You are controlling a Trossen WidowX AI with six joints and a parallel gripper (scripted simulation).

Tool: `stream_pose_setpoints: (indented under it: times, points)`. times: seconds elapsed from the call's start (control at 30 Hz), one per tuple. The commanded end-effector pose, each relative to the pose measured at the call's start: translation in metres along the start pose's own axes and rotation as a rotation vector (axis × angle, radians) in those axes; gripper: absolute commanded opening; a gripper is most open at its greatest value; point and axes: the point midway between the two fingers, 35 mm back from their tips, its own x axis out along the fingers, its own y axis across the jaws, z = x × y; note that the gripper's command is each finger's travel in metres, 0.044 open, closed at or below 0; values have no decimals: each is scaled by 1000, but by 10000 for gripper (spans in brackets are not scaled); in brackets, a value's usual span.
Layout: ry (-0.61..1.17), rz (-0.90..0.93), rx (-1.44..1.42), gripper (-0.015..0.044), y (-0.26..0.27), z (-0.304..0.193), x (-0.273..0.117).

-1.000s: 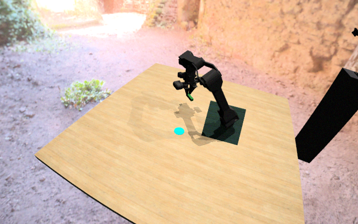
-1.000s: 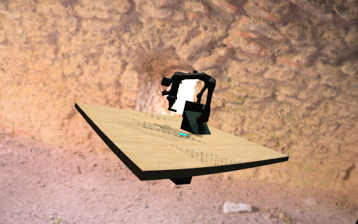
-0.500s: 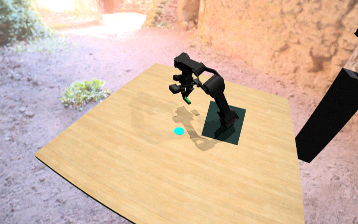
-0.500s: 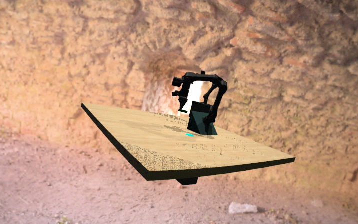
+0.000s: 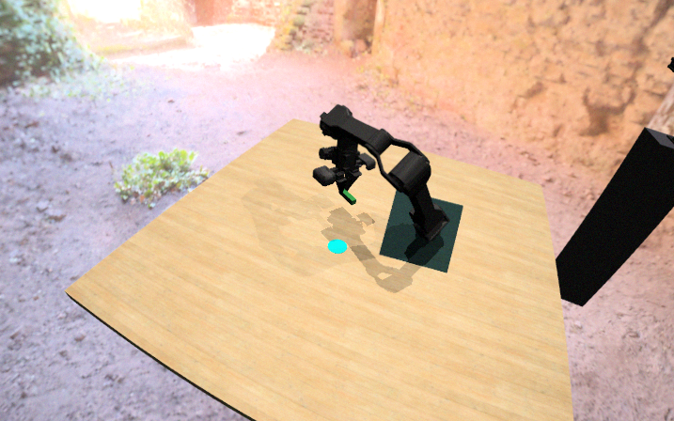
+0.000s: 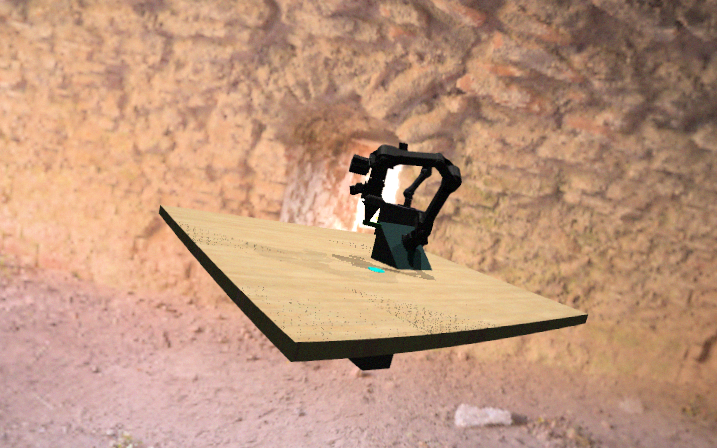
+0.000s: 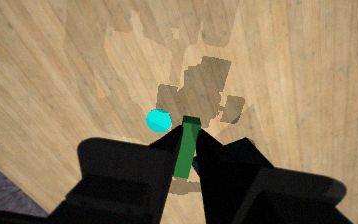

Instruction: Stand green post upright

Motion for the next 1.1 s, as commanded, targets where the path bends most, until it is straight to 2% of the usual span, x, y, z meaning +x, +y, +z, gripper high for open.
stream_pose_setpoints:
  times: [0.0,0.7,1.07]
  points:
    - [5,5,-17,23,11,-11,0]
    - [19,19,-142,23,54,-62,-1]
    - [4,-21,-154,23,53,-67,3]
